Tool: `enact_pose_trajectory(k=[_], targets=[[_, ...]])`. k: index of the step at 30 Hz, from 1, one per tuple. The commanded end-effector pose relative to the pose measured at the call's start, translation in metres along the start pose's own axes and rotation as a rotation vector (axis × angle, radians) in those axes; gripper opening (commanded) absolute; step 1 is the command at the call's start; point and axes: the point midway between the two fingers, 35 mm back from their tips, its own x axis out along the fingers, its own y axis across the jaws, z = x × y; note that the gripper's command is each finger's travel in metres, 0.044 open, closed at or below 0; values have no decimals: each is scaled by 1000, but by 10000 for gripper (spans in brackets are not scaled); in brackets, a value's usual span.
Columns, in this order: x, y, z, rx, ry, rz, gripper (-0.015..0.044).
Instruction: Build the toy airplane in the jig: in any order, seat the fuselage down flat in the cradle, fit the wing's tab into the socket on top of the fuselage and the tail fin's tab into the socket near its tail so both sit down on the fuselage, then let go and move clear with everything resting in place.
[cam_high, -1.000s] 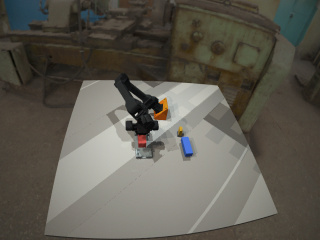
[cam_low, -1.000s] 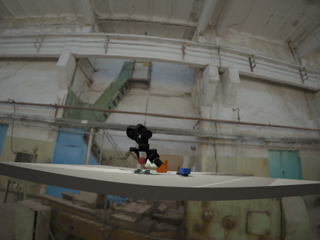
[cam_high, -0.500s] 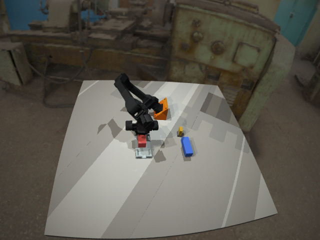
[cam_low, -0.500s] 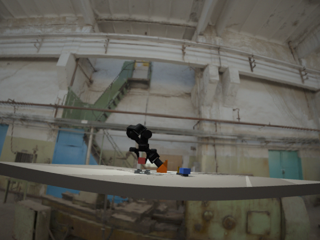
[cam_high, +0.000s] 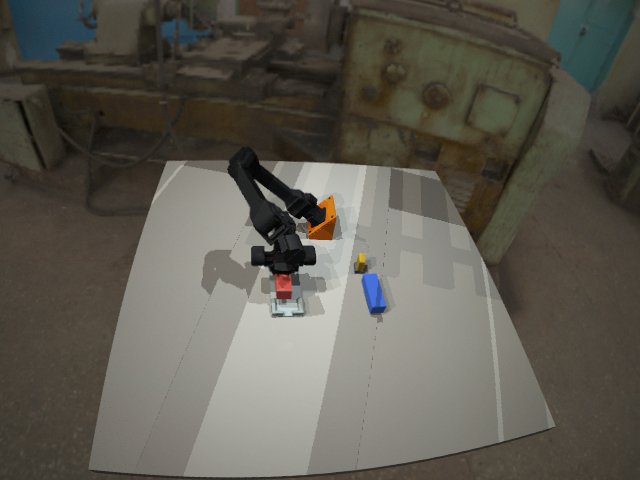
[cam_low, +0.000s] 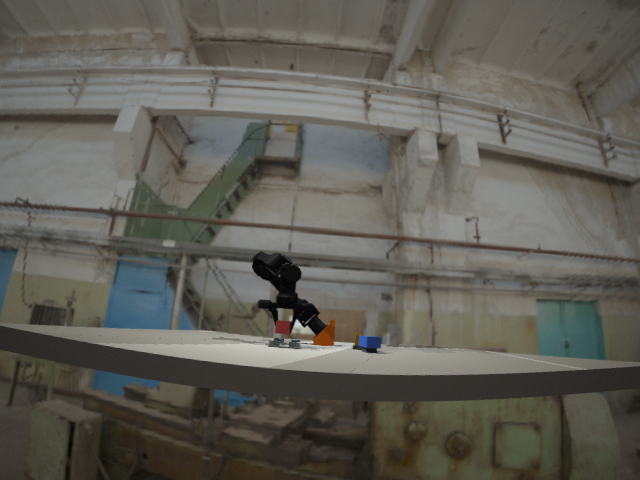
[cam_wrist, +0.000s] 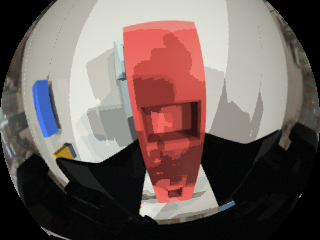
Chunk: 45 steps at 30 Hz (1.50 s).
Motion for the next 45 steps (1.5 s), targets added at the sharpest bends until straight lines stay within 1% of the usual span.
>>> enact_pose_trajectory(k=[1, 13, 18, 23, 38, 39, 45], targets=[[6, -1, 0, -2, -3, -3, 195], [21, -1, 0, -2, -3, -6, 195], [19, -1, -1, 1, 1, -2, 162], [19, -1, -1, 1, 1, -2, 31], [19, -1, -1, 1, 1, -2, 424], [19, -1, -1, 1, 1, -2, 440], [19, -1, -1, 1, 1, -2, 440]])
